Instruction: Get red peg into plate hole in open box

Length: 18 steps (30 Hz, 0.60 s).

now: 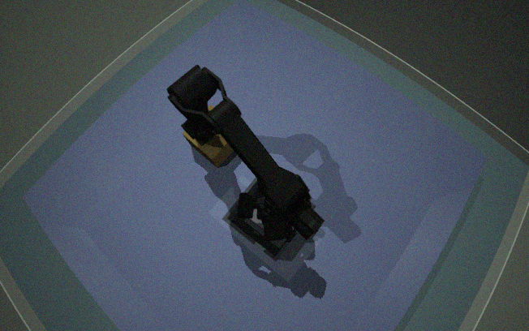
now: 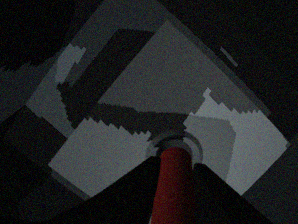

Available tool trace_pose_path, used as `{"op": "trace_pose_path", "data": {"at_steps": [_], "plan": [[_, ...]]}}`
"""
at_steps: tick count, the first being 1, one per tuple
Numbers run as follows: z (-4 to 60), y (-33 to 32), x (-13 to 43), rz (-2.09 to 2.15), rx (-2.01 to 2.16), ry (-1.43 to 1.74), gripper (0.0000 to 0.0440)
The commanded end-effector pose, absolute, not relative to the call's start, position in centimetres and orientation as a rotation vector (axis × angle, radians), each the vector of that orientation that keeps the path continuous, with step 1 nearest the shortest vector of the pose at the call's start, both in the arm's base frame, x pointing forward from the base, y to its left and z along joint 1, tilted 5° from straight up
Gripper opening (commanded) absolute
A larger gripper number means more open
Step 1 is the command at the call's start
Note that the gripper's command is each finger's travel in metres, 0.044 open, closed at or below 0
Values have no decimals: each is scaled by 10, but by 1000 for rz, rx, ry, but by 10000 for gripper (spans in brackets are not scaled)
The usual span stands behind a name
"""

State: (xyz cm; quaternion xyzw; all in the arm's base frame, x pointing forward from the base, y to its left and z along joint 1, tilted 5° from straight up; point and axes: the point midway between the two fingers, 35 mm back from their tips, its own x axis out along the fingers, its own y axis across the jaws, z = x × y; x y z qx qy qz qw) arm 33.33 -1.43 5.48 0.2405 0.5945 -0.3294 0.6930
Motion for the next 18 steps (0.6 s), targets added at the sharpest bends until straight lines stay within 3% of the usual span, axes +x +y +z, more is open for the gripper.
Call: {"op": "trace_pose_path", "data": {"at_steps": [1,4,8,18], "plan": [[42,-15,330,-708,526,1375,82],[35,-16,331,-697,532,1396,152],[39,-23,339,-668,511,1396,159],[55,-27,369,-620,570,1396,409]]}}
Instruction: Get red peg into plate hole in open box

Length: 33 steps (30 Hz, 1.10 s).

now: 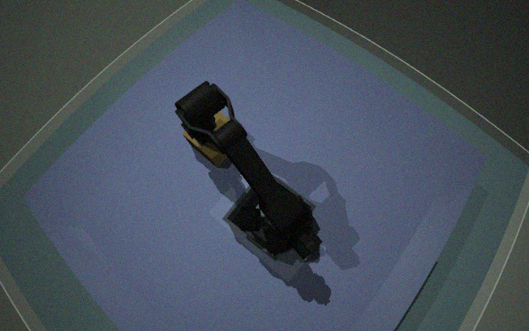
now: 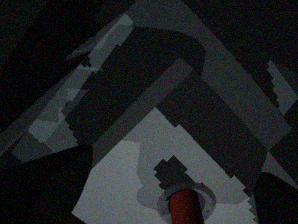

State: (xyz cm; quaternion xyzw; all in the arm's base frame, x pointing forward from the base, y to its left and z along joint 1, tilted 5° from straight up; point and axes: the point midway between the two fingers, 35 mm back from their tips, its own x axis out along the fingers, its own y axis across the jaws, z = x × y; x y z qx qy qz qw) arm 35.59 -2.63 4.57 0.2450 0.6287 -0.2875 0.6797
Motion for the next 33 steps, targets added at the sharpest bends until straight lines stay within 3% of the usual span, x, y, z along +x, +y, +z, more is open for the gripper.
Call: {"op": "trace_pose_path", "data": {"at_steps": [1,14,33], "plan": [[57,-27,373,-612,576,1395,435],[85,-13,423,-469,645,1337,440],[86,-12,424,-465,646,1334,440]]}}
